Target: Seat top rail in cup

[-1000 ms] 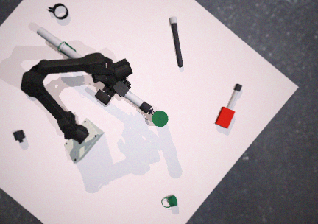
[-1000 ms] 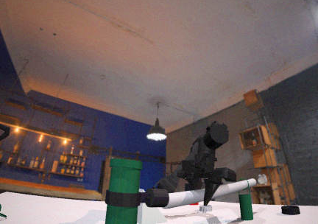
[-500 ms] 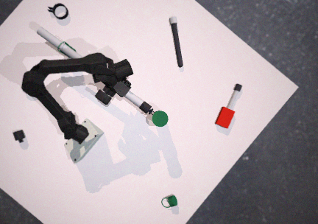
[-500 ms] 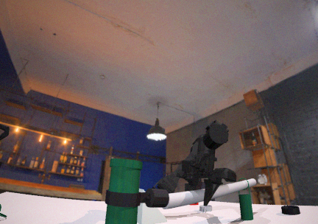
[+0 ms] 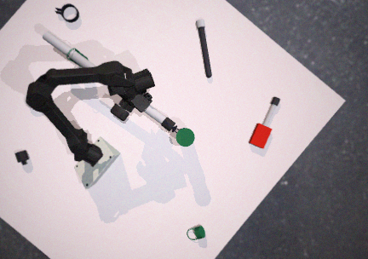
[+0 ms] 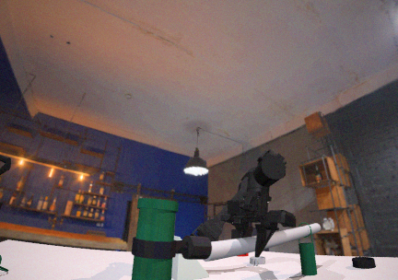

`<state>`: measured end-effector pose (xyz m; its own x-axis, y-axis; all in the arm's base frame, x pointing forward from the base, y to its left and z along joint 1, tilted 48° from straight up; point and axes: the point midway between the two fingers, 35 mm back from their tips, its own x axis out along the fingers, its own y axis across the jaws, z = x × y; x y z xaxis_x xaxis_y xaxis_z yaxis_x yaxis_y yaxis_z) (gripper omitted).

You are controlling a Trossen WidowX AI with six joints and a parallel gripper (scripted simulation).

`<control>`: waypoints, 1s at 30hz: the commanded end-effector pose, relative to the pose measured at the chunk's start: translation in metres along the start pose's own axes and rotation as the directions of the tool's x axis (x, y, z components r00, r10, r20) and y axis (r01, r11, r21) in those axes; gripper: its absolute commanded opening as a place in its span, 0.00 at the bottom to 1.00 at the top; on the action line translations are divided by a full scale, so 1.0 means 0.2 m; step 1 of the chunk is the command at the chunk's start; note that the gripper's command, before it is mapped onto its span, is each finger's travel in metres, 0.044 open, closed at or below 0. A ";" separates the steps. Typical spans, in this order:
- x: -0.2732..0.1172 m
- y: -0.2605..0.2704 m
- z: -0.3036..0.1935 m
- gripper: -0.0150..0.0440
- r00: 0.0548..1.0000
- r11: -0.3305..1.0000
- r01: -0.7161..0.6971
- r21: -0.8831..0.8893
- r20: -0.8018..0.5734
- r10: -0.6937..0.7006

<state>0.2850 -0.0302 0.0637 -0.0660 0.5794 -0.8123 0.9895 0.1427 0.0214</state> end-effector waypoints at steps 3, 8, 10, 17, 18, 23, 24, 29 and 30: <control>-0.04 0.01 0.06 0.25 0.999 1.000 -0.018 0.006 0.031 0.018; -0.05 0.01 0.07 0.25 0.999 1.000 -0.018 0.006 0.031 0.018; -0.05 0.01 0.07 0.25 0.999 1.000 -0.018 0.006 0.031 0.018; -0.01 0.00 0.00 0.25 1.000 1.000 0.007 -0.003 -0.008 -0.007; -0.01 0.00 0.00 0.25 1.000 1.000 0.007 -0.003 -0.008 -0.007; -0.01 0.00 0.00 0.25 1.000 1.000 0.007 -0.003 -0.008 -0.007; -0.01 0.00 0.00 0.25 1.000 1.000 0.007 -0.003 -0.008 -0.007; -0.01 0.00 -0.01 0.25 1.000 1.000 0.007 -0.003 -0.008 -0.007; -0.02 0.00 -0.01 0.25 1.000 1.000 0.007 -0.003 -0.008 -0.007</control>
<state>0.2857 -0.0301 0.0643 -0.0789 0.5844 -0.8077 0.9880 0.1539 0.0148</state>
